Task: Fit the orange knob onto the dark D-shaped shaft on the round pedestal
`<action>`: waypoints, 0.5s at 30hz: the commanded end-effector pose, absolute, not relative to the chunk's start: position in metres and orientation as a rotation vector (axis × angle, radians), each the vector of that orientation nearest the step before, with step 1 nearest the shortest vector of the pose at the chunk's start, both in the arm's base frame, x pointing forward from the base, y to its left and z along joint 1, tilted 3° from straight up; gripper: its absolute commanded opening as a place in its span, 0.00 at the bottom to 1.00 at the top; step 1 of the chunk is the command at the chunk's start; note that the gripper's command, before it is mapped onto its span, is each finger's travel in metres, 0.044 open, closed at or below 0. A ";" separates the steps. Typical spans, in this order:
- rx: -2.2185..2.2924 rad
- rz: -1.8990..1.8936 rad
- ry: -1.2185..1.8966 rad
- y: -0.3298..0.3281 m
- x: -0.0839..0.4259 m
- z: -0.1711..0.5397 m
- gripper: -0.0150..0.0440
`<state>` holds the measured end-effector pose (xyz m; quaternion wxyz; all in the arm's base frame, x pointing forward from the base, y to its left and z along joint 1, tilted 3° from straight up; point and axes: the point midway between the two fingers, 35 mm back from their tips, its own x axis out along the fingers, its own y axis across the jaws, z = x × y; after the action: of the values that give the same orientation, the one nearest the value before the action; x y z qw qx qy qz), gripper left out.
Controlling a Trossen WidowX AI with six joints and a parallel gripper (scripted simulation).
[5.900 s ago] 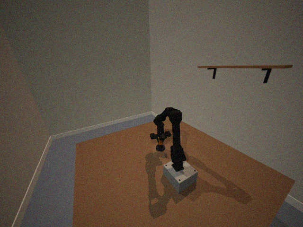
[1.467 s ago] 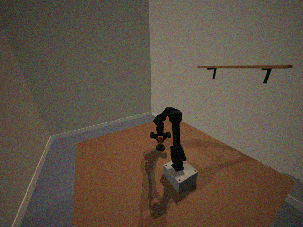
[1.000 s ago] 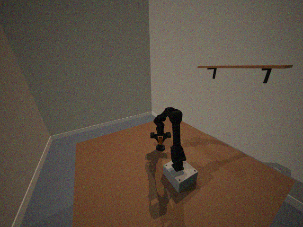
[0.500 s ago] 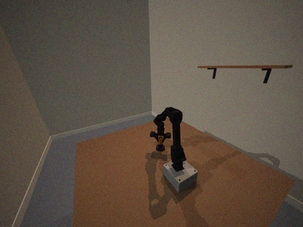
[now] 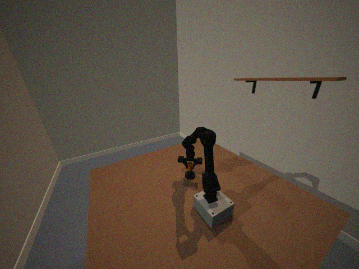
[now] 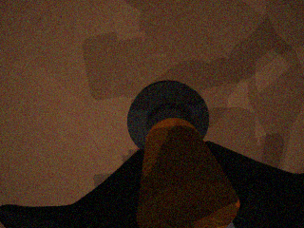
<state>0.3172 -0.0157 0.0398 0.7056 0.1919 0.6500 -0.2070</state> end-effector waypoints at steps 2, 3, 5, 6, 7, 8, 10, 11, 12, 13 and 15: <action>0.431 -0.466 1.442 -0.016 0.317 0.040 0.25; 0.431 -0.466 1.442 -0.016 0.316 0.041 0.25; 0.431 -0.466 1.442 -0.016 0.315 0.043 0.25; 0.431 -0.466 1.442 -0.016 0.315 0.043 0.25; 0.431 -0.466 1.442 -0.016 0.314 0.044 0.25; 0.431 -0.466 1.442 -0.016 0.314 0.044 0.25; 0.451 -0.485 1.438 -0.016 0.314 0.045 0.25; 0.474 -0.505 1.432 -0.016 0.314 0.045 0.25; 0.500 -0.529 1.426 -0.016 0.314 0.045 0.25; 0.531 -0.558 1.418 -0.016 0.315 0.045 0.25; 0.590 -0.612 1.401 -0.016 0.315 0.045 0.25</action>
<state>0.3141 -0.0160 0.0427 0.6917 0.2324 0.6383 -0.2453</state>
